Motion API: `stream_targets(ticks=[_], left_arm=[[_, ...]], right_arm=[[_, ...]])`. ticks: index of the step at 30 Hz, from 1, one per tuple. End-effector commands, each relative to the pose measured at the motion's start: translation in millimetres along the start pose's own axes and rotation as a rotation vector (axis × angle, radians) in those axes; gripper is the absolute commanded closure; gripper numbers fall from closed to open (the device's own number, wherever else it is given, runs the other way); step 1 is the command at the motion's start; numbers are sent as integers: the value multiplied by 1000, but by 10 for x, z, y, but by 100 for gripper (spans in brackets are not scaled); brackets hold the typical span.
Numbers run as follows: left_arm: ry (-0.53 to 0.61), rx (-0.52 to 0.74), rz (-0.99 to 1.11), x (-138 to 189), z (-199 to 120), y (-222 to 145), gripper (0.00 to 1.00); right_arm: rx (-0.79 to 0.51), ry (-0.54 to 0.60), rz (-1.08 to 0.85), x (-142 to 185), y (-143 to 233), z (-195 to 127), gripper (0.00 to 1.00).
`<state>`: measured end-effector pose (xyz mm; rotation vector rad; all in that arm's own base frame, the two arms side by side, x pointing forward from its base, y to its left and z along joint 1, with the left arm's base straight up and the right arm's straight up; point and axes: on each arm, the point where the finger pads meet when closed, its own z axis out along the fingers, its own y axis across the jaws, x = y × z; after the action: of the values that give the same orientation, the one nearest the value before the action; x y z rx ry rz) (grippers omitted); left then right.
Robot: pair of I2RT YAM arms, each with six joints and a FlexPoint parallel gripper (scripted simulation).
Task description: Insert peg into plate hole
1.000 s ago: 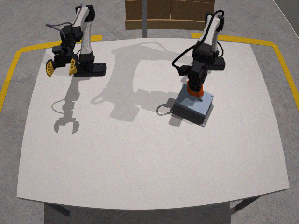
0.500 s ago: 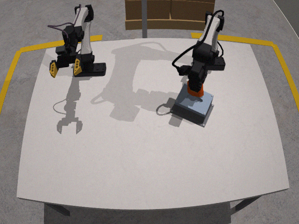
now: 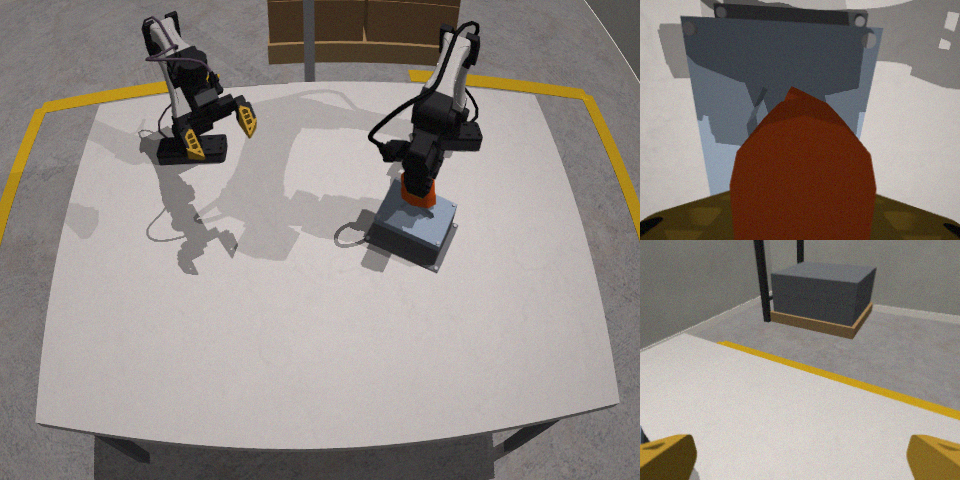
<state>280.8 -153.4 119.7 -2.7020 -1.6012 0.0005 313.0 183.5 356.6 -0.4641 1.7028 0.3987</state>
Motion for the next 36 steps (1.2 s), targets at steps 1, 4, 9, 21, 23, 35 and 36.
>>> stream_targets(ticks=[1,4,9,21,23,35,36], left_arm=[[-5,-44,-1,-8,-120,49,66],[-5,-46,-1,-8,-125,51,66],[-5,-47,-1,-8,-130,53,66],[-5,-48,-1,-8,-132,54,66],[-5,-48,-1,-8,-132,54,66],[-12,-74,0,-18,-236,64,78],[-12,-67,0,-18,-254,46,67]], right_arm=[[-152,75,-37,217,589,-122,0],[-276,108,-70,328,1014,-246,0],[-379,134,-102,425,1351,-391,0],[-621,181,-182,657,2052,-858,0],[-623,169,-179,630,2066,-855,0],[-623,169,-178,629,2061,-851,0],[-623,169,-178,629,2061,-851,0]])
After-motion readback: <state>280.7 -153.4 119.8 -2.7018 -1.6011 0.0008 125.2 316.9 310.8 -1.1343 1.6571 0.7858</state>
